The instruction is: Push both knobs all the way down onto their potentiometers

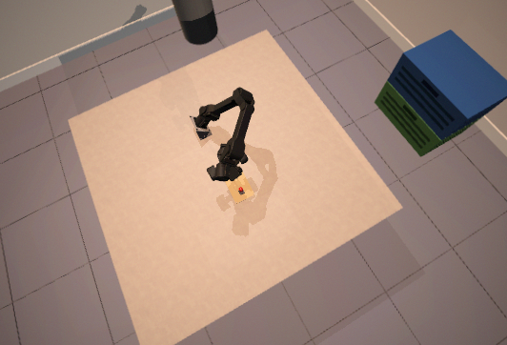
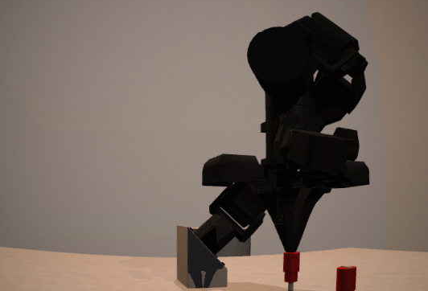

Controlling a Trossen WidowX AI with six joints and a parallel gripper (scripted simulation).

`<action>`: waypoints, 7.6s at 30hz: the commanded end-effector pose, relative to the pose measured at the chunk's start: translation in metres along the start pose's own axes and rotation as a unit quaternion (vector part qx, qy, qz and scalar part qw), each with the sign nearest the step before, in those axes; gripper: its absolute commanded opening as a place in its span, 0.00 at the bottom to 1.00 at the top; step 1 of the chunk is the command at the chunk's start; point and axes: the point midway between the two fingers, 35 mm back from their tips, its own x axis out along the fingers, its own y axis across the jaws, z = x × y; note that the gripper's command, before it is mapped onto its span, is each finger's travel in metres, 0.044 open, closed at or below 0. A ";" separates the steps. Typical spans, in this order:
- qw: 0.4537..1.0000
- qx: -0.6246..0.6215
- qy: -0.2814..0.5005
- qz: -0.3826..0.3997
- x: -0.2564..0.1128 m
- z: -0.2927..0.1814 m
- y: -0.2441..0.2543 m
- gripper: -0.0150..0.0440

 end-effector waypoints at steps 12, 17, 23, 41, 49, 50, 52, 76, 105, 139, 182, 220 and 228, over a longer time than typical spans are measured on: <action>1.000 0.001 -0.002 0.003 0.008 0.001 0.001 0.25; 1.000 0.001 -0.002 0.003 0.014 0.001 0.001 0.25; 1.000 0.001 -0.002 0.003 0.015 0.001 0.001 0.25; 1.000 0.001 -0.002 0.003 0.023 0.001 0.001 0.25; 1.000 0.001 -0.002 0.003 0.030 0.001 0.001 0.25; 1.000 0.001 -0.002 0.003 0.030 0.001 0.001 0.25; 1.000 0.001 -0.002 0.003 0.030 0.001 0.001 0.25; 1.000 0.001 -0.002 0.003 0.040 0.001 0.001 0.25; 1.000 0.001 -0.002 0.003 0.043 0.001 0.002 0.25; 1.000 0.001 -0.002 0.003 0.044 0.001 0.002 0.25; 1.000 0.001 -0.002 0.003 0.046 0.001 0.002 0.25; 1.000 0.003 -0.002 0.005 0.013 0.002 0.002 0.57; 1.000 0.000 -0.005 0.002 -0.005 0.060 0.000 0.25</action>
